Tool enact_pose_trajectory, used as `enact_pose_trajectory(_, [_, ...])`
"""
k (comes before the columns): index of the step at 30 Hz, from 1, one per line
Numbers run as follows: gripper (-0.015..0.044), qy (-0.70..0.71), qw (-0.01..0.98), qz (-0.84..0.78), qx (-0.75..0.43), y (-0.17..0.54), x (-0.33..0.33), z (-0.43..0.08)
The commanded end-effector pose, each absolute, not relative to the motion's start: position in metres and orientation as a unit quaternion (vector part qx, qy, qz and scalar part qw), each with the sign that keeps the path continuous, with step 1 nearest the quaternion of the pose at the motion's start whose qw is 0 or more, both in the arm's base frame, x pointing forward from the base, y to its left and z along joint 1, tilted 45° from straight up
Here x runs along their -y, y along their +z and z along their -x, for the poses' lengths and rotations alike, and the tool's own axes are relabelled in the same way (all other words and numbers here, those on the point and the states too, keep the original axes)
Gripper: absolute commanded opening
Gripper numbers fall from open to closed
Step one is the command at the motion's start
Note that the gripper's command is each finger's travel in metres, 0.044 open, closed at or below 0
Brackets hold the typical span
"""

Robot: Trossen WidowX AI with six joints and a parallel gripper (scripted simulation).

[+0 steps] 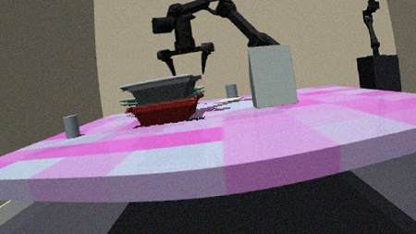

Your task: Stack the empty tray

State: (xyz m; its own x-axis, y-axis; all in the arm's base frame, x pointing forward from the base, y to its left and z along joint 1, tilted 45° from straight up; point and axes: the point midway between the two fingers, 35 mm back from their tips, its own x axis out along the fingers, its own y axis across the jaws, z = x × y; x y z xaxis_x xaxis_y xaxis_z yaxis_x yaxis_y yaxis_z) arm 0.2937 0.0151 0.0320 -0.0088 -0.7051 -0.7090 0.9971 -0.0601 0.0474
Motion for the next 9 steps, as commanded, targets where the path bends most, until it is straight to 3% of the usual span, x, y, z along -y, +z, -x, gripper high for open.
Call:
enact_pose_trajectory(1, [0.044,-0.665,0.639,-0.299,-0.247,0.053,-0.036,-0.294])
enact_pose_trajectory(9, [0.044,-0.666,0.639,-0.297,-0.246,0.076,-0.056,-0.29])
